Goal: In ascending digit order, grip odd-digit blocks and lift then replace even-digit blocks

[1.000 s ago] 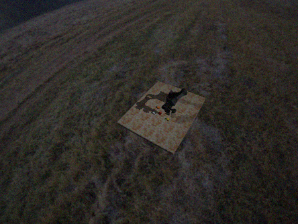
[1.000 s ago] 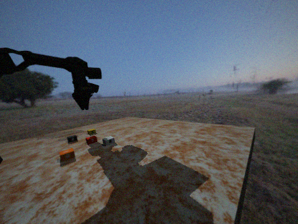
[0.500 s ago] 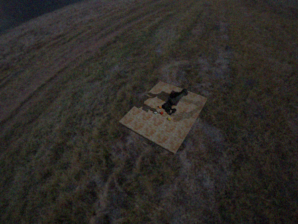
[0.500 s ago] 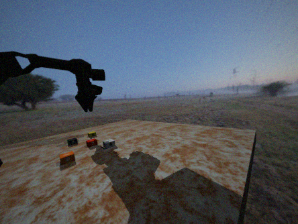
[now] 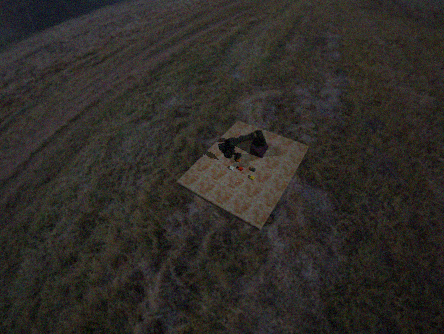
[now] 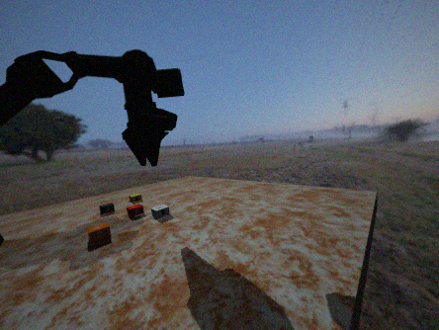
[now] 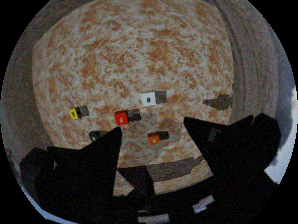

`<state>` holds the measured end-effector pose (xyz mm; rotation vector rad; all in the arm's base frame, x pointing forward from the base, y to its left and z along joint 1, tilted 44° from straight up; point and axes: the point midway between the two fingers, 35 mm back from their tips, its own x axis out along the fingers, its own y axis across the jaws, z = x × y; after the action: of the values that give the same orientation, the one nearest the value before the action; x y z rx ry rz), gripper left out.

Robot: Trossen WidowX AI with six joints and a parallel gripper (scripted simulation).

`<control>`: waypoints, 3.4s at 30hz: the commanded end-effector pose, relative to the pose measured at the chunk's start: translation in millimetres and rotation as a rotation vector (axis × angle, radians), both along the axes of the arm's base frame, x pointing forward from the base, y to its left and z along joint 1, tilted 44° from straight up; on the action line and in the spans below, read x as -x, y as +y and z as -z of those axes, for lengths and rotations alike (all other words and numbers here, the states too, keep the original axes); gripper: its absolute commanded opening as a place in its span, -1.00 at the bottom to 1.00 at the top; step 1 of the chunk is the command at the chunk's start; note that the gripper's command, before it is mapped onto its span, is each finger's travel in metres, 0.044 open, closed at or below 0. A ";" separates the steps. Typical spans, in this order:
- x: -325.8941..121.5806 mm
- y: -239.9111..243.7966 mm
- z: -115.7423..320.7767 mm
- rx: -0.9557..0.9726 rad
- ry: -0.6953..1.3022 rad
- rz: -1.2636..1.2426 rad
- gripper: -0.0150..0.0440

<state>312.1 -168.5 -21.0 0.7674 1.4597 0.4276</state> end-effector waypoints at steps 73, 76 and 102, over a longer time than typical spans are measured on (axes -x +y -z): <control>100.3 104.6 79.0 0.005 -0.012 -0.022 0.69; 100.3 104.6 79.0 0.005 -0.012 -0.022 0.42; 100.3 104.6 79.0 0.005 -0.012 -0.022 -0.08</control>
<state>211.8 -64.7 -99.7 0.7362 1.4592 0.4452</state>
